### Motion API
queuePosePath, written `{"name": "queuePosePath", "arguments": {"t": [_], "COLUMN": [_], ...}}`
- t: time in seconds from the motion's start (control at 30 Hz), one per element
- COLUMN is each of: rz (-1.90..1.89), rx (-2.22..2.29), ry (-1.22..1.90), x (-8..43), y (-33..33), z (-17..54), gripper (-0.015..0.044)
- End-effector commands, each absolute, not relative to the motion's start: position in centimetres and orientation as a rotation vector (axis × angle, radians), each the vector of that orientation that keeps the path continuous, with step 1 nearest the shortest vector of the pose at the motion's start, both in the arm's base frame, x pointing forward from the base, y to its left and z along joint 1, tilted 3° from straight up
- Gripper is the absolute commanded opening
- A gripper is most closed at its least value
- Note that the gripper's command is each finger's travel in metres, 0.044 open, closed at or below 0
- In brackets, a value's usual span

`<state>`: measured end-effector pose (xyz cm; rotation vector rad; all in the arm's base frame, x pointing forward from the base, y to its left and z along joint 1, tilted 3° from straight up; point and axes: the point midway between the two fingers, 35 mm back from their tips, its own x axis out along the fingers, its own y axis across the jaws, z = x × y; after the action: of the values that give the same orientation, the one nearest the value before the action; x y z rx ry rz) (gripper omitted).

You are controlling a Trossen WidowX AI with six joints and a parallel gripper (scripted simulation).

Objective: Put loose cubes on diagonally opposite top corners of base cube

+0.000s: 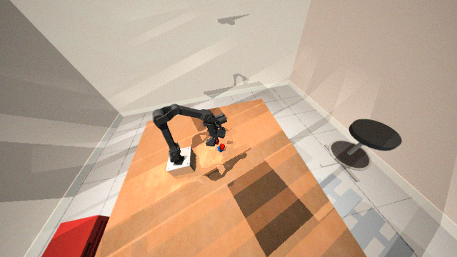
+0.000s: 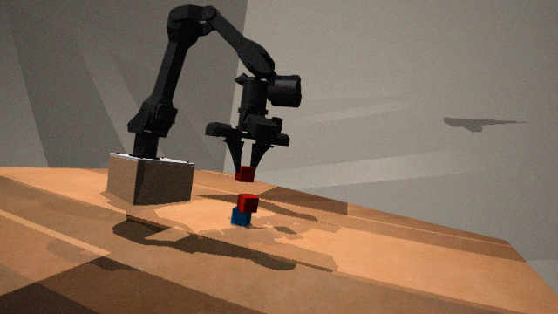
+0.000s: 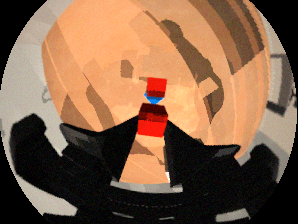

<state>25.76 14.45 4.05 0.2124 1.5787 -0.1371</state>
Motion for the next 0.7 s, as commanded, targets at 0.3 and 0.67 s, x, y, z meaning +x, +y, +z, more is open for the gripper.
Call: {"name": "queuePosePath", "arguments": {"t": [0.3, 0.67], "rz": [-0.155, -0.153], "rx": [0.221, 0.22], "ry": [1.593, 1.593], "x": [25.2, 25.3], "y": [14.3, 14.4], "z": [1.5, 1.0], "gripper": [0.0105, 0.0105]}}
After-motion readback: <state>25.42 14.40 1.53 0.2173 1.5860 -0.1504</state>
